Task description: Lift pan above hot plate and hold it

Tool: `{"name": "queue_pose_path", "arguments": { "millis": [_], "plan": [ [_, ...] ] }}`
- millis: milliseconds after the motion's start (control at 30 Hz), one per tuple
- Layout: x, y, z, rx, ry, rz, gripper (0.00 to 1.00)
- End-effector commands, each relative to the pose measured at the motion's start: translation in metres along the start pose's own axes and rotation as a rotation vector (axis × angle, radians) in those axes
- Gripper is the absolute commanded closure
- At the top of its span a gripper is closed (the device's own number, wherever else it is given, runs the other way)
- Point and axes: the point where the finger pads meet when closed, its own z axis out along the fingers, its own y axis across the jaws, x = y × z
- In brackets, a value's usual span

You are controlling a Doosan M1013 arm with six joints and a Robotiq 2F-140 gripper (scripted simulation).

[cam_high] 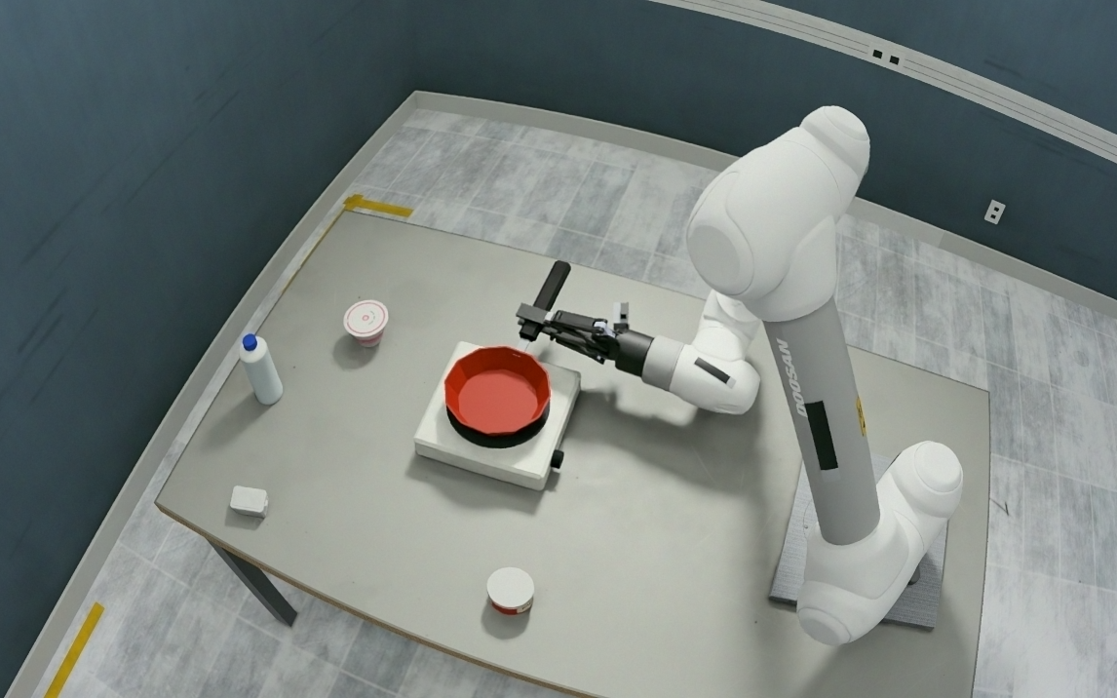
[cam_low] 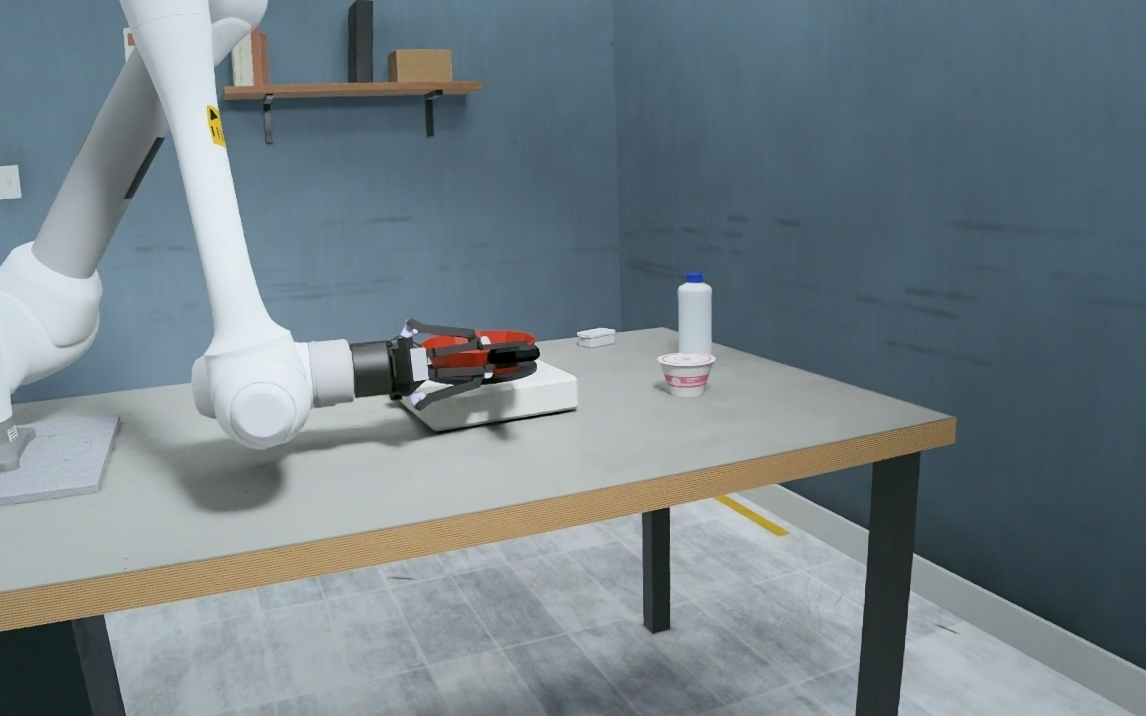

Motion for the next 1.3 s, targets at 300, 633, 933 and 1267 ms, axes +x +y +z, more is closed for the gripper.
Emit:
{"name": "queue_pose_path", "arguments": {
  "millis": [300,633,933,1267],
  "plan": [
    [0.001,-0.004,0.0,0.001,0.0,0.0,0.9],
    [0.002,-0.011,0.0,0.001,0.0,0.0,0.9],
    [0.004,-0.018,0.0,0.001,0.0,0.0,0.9],
    [0.007,-0.032,0.0,0.001,0.0,0.0,0.9]
  ]
}}
